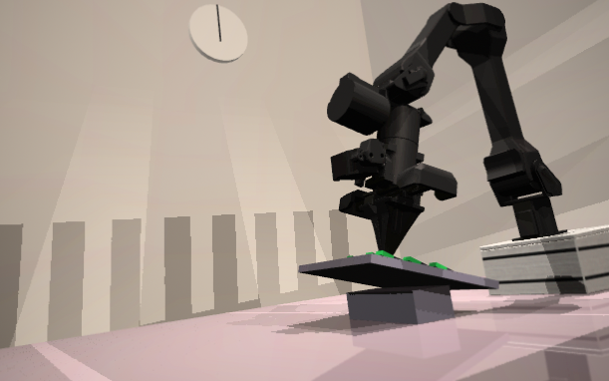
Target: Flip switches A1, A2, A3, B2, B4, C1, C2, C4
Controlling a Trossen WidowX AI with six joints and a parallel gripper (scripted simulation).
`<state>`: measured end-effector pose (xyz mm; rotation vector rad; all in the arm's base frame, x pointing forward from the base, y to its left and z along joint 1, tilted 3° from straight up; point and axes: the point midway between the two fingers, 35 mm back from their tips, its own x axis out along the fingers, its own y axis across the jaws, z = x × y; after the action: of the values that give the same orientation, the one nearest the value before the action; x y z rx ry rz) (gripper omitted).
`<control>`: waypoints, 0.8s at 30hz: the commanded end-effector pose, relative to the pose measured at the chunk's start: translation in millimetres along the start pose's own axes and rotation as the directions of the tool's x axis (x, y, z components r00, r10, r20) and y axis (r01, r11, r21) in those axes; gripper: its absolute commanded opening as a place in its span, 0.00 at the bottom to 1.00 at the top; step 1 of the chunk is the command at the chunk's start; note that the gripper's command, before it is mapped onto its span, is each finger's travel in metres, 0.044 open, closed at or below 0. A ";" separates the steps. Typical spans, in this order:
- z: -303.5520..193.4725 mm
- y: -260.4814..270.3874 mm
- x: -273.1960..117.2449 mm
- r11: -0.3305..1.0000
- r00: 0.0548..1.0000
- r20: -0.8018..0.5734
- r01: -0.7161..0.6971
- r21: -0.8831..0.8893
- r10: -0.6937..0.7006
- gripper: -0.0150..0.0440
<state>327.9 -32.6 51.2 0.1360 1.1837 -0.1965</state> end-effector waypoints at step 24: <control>0.9 -23.3 -29.2 1.000 1.000 0.000 -0.002 -0.007 0.002 0.25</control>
<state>312.6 -52.0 98.3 0.1344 1.1731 -0.1979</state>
